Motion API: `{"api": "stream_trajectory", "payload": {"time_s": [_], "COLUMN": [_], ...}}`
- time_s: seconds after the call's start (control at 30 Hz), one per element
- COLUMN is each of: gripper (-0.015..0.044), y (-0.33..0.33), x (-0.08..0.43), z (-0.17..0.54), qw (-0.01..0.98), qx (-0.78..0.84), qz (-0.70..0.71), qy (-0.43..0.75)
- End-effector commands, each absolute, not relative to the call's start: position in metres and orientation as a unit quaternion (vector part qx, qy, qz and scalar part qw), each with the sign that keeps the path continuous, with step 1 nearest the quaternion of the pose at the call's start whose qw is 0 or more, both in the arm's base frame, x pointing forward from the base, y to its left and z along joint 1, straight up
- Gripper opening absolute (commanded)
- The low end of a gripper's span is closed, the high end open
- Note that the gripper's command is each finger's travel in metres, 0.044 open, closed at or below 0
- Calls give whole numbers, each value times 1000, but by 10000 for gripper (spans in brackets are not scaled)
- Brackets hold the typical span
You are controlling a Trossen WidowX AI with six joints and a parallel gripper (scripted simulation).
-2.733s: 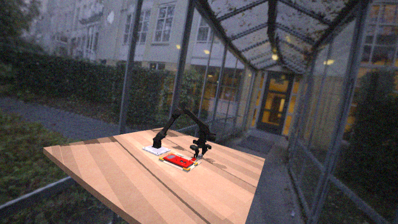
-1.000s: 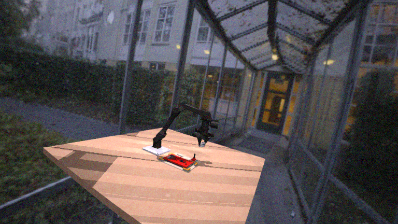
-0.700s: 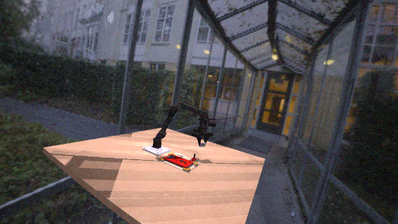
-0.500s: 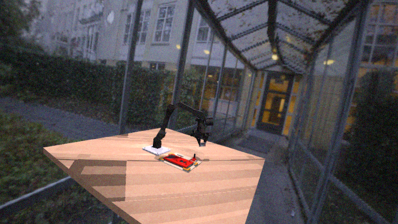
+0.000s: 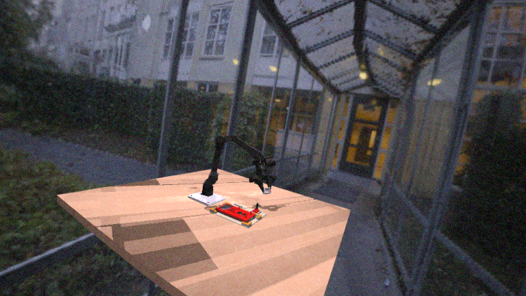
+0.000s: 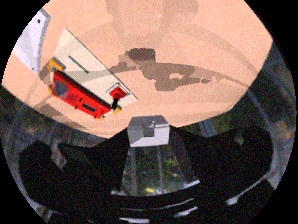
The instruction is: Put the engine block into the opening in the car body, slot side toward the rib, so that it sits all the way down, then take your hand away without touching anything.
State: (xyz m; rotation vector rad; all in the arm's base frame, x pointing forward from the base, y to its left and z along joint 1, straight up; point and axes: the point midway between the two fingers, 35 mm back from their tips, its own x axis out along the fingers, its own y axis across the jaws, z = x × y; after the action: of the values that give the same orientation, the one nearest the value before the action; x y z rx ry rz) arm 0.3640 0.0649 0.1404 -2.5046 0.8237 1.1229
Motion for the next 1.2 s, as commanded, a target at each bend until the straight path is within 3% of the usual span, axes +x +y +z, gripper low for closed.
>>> {"api": "stream_trajectory", "payload": {"time_s": [0.0,0.27,1.17], "gripper": [0,0,0], "y": [64,67,68], "x": [363,361,362], "z": [141,125,80], "qw": [139,120,119], "qx": [-869,-892,-892], "qz": [378,320,320], "qy": [288,296,297]}}
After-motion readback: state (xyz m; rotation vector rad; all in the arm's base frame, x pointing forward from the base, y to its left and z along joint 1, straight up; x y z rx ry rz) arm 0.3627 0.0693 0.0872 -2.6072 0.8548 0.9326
